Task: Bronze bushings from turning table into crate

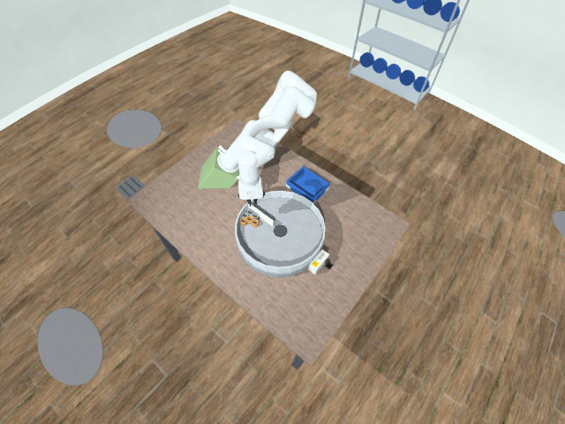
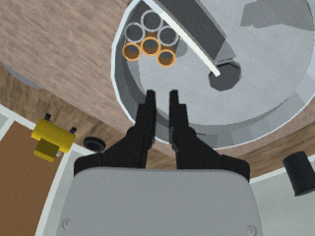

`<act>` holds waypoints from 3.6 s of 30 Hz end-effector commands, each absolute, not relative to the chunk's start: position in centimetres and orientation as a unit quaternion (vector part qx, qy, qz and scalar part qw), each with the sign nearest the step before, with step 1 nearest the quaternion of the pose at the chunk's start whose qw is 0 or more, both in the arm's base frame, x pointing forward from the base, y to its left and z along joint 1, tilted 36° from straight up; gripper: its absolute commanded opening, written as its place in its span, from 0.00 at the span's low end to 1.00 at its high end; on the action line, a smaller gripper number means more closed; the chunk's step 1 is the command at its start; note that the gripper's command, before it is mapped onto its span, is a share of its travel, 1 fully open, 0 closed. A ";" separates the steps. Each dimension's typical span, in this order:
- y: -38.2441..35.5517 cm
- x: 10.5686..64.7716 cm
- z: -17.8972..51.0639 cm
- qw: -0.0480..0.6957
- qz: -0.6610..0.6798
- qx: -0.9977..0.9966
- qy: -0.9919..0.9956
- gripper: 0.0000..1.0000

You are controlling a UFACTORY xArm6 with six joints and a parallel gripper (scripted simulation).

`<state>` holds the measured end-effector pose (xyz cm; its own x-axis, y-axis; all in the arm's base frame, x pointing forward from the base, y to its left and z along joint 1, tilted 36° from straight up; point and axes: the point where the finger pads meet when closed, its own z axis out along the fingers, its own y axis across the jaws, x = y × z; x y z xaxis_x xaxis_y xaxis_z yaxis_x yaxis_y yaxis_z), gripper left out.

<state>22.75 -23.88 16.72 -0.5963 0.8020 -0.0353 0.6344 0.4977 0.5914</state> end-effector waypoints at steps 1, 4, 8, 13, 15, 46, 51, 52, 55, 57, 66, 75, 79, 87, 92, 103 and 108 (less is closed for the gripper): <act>-24.0 22.8 16.8 0.156 0.270 0.422 0.852 0.13; -24.0 22.8 16.8 0.156 0.270 0.422 0.852 0.13; -24.0 22.8 16.8 0.156 0.270 0.422 0.852 0.13; -24.0 22.8 16.8 0.156 0.270 0.422 0.852 0.13; -24.0 22.8 16.8 0.156 0.270 0.422 0.852 0.13; -24.0 22.8 16.8 0.156 0.270 0.422 0.852 0.13; -24.0 22.8 16.8 0.156 0.270 0.422 0.852 0.13; -24.0 22.8 16.8 0.156 0.270 0.422 0.852 0.13; -24.0 22.8 16.8 0.156 0.270 0.422 0.852 0.13; -24.0 22.8 16.8 0.156 0.270 0.422 0.852 0.13; -24.0 22.8 16.8 0.156 0.270 0.422 0.852 0.13; -24.0 22.8 16.8 0.156 0.270 0.422 0.852 0.13; -24.0 22.8 16.8 0.156 0.270 0.422 0.852 0.13; -24.0 22.8 16.8 0.156 0.270 0.422 0.852 0.13; -24.0 22.8 16.8 0.156 0.270 0.422 0.852 0.13; -23.8 23.0 16.5 0.141 0.272 0.409 0.860 0.10; -23.4 23.6 15.9 0.107 0.278 0.378 0.877 0.10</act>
<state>23.31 -23.50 16.10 -0.6610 0.7504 0.0017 0.6140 0.5395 0.5761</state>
